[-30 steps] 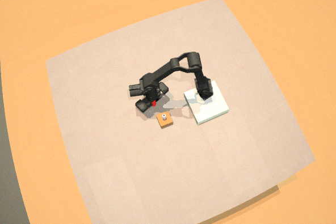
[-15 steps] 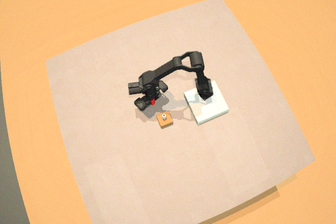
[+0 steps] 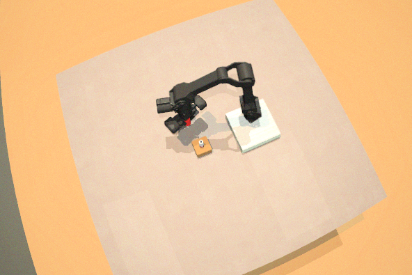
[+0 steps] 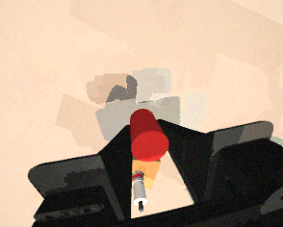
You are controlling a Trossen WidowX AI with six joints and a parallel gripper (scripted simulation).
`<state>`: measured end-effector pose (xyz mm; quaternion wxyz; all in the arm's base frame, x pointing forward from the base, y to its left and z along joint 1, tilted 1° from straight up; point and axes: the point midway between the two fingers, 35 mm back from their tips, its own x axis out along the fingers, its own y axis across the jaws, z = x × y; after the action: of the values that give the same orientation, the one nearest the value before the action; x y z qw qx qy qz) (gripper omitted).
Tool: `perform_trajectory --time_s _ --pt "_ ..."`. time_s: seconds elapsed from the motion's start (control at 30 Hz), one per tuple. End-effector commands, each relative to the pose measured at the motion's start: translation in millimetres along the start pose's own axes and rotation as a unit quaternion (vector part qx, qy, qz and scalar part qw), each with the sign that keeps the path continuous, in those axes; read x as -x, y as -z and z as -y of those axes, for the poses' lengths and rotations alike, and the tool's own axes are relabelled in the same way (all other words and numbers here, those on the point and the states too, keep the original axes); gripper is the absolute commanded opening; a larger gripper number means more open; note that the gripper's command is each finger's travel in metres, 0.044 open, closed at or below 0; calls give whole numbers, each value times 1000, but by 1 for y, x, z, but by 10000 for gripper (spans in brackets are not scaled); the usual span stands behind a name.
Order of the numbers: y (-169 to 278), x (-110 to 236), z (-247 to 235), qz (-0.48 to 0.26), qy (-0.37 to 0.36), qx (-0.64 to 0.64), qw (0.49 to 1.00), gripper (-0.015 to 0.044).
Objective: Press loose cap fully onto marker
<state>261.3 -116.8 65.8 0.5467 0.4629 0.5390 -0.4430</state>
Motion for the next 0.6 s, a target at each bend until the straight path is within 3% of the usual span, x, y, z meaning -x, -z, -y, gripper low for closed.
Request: perform_trajectory --time_s 0.0,0.57 --pt "5 7 -3 4 -2 -1 1000 0" --pt "57 29 -19 2 -2 -1 1000 0"
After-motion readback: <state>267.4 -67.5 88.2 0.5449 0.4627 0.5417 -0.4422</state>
